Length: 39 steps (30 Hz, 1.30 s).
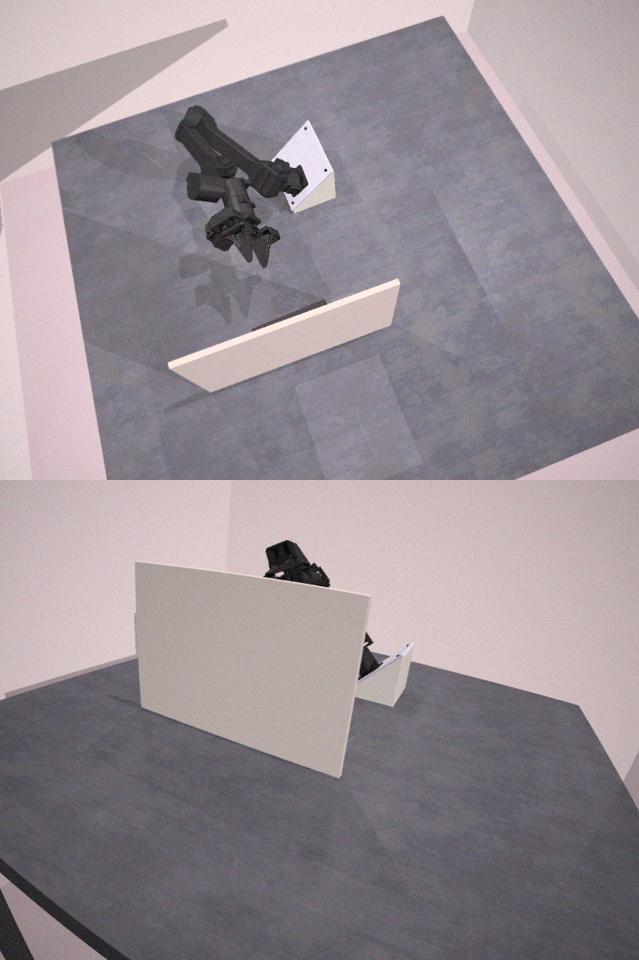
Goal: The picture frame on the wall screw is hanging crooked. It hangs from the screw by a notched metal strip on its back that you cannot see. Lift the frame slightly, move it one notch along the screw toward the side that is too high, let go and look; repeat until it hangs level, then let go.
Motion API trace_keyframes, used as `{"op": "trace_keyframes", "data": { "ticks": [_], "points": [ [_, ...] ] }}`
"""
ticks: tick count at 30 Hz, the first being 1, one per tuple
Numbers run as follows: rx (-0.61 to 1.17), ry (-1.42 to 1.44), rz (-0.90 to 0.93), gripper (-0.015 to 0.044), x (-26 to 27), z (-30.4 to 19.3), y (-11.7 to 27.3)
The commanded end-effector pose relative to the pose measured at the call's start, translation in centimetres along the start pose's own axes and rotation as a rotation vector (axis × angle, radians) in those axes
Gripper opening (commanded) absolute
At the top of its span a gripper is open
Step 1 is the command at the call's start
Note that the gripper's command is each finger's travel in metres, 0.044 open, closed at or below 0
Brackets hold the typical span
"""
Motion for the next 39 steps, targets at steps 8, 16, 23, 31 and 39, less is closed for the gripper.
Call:
{"op": "trace_keyframes", "data": {
  "ticks": [8, 16, 23, 31, 39],
  "points": [
    [-0.005, -0.005, -0.003, 0.026, 0.0, 0.0, 0.0],
    [-0.001, 0.04, 0.0, 0.026, -0.8, 0.2, -0.1],
    [-0.006, 0.302, 0.0, 0.026, -6.0, 1.5, -0.3],
    [-0.006, 0.302, 0.0, 0.026, -6.0, 1.5, -0.3],
    [-0.006, 0.301, 0.0, 0.026, -6.0, 1.5, 0.1]
  ]
}}
Point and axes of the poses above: the point midway between the two fingers, 35 mm back from their tips, its own y axis back along the fingers, its own x axis across the jaws, z = x × y, the point moved 8 cm from there along y, back along the fingers, and after that the axes turned 15 degrees about -y, right-handed, at the moved point
